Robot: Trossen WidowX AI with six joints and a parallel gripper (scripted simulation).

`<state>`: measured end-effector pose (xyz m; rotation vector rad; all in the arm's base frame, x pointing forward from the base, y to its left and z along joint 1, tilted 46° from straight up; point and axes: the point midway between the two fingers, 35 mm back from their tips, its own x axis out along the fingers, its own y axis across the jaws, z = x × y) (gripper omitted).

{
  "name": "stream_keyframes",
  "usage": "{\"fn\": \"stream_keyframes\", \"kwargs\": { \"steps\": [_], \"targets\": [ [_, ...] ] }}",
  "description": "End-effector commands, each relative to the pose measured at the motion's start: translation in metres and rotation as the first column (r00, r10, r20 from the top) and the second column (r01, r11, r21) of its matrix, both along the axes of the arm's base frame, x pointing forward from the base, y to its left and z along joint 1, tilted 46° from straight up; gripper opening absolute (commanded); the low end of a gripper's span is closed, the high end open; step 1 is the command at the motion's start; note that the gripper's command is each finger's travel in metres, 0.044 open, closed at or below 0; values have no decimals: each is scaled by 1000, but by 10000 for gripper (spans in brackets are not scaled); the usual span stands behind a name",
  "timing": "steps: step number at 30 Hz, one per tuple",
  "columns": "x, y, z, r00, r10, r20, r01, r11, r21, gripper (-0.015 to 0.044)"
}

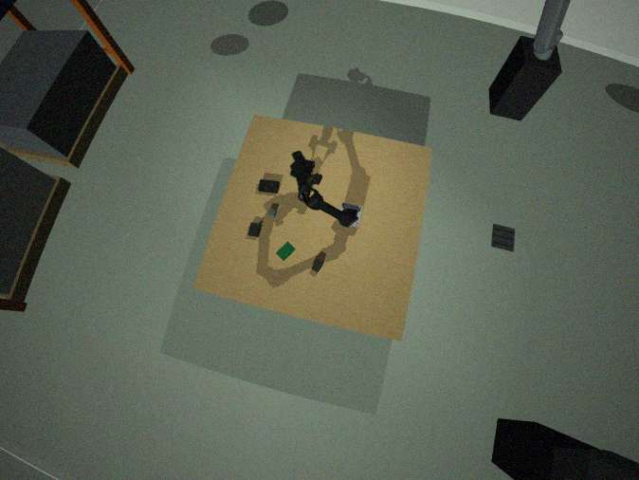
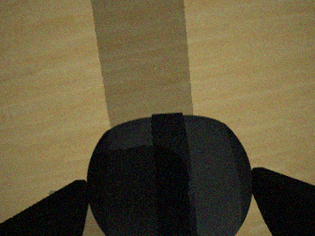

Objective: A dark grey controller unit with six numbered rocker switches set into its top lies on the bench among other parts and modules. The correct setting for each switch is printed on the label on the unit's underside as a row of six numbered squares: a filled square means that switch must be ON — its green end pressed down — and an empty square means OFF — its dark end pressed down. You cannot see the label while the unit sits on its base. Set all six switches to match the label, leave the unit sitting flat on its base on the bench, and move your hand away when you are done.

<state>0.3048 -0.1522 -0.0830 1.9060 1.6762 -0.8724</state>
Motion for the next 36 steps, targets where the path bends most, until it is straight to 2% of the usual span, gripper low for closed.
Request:
{"fn": "stream_keyframes", "kwargs": {
  "steps": [1, 36],
  "targets": [
    [1, 2, 6, 1000, -3, 1, 3, 1000, 5, 336],
    [4, 10, 32, 1000, -3, 0, 3, 1000, 7, 336]
  ]
}}
